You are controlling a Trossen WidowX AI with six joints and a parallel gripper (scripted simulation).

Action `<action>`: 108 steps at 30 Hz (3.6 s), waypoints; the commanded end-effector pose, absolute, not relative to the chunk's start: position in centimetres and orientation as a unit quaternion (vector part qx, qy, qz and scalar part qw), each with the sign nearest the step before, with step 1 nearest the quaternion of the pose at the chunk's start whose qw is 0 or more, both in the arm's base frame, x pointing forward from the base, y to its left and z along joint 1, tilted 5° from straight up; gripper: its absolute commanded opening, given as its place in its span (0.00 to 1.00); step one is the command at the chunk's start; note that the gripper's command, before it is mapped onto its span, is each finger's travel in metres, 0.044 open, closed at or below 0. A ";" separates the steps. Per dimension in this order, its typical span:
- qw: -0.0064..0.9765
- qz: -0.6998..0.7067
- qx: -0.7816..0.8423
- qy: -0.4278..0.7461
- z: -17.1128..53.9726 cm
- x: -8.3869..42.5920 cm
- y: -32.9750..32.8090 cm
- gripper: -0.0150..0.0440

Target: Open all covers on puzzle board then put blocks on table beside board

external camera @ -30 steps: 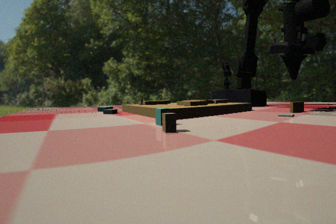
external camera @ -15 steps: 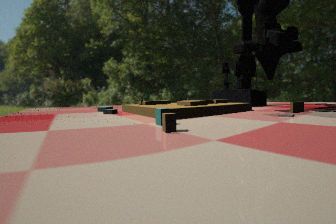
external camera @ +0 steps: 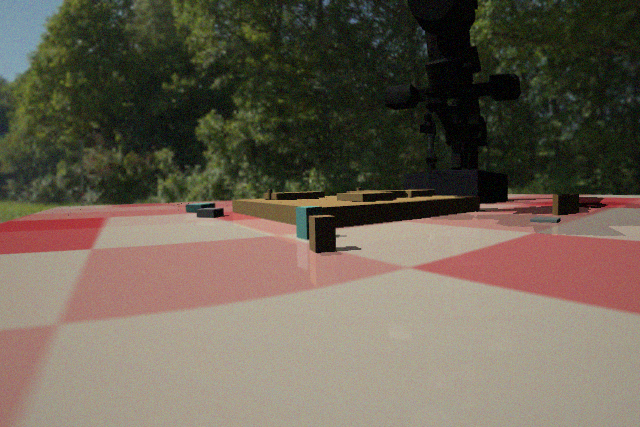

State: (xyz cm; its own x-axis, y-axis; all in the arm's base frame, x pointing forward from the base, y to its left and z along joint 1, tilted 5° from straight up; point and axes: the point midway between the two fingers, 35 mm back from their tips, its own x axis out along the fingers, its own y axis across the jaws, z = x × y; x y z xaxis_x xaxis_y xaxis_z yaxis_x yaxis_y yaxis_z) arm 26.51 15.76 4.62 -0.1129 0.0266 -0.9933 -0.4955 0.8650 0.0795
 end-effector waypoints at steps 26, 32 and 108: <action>0.691 -0.002 0.028 0.722 3.8 30.8 6.6 0.25; 0.691 -0.002 0.028 0.722 3.8 30.8 6.6 0.25; 0.691 -0.002 0.028 0.722 -2.1 30.8 6.7 0.25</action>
State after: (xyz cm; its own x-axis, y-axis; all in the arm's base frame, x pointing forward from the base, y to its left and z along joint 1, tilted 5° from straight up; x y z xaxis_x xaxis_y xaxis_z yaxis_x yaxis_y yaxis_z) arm 30.58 6.76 -2.01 -0.0453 0.0400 -0.9982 0.0379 0.9985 0.0383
